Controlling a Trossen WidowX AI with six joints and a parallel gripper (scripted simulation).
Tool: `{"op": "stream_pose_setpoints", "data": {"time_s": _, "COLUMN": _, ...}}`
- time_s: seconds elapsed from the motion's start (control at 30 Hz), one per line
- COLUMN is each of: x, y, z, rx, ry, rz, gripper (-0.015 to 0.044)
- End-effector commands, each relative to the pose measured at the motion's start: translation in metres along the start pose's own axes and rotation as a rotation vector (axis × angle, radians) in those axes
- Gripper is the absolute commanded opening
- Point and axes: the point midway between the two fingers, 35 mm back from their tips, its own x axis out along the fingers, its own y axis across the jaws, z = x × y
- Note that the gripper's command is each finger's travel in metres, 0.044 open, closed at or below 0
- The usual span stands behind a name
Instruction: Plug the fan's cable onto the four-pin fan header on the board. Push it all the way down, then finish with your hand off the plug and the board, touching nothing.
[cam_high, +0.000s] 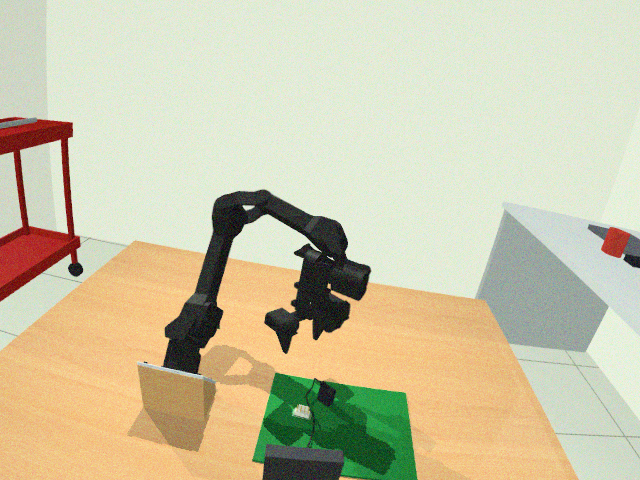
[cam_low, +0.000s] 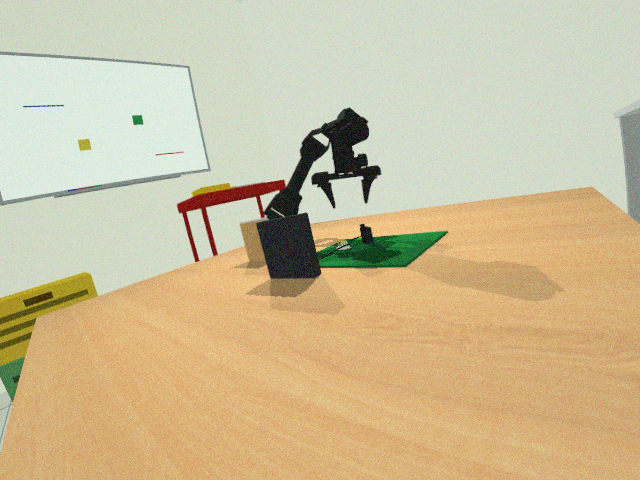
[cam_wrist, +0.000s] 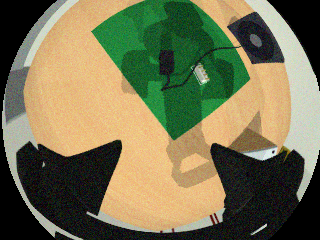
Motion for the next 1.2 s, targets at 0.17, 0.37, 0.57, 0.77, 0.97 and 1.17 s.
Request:
{"op": "stream_pose_setpoints", "data": {"time_s": 0.17, "x": -0.003, "y": 0.001, "z": 0.003, "rx": -0.005, "ry": 0.001, "rz": 0.02, "gripper": 0.044}}
{"op": "stream_pose_setpoints", "data": {"time_s": 0.37, "x": -0.042, "y": 0.002, "z": 0.061, "rx": -0.07, "ry": -0.024, "rz": 0.053, "gripper": 0.044}}
{"op": "stream_pose_setpoints", "data": {"time_s": 0.57, "x": -0.065, "y": -0.009, "z": 0.1, "rx": -0.114, "ry": -0.042, "rz": 0.076, "gripper": 0.044}}
{"op": "stream_pose_setpoints", "data": {"time_s": 0.77, "x": -0.044, "y": -0.006, "z": 0.103, "rx": -0.107, "ry": -0.034, "rz": 0.075, "gripper": 0.044}}
{"op": "stream_pose_setpoints", "data": {"time_s": 0.97, "x": 0.026, "y": 0.0, "z": 0.101, "rx": -0.085, "ry": 0.001, "rz": 0.076, "gripper": 0.044}}
{"op": "stream_pose_setpoints", "data": {"time_s": 1.17, "x": 0.034, "y": 0.0, "z": 0.1, "rx": -0.083, "ry": 0.006, "rz": 0.076, "gripper": 0.044}}
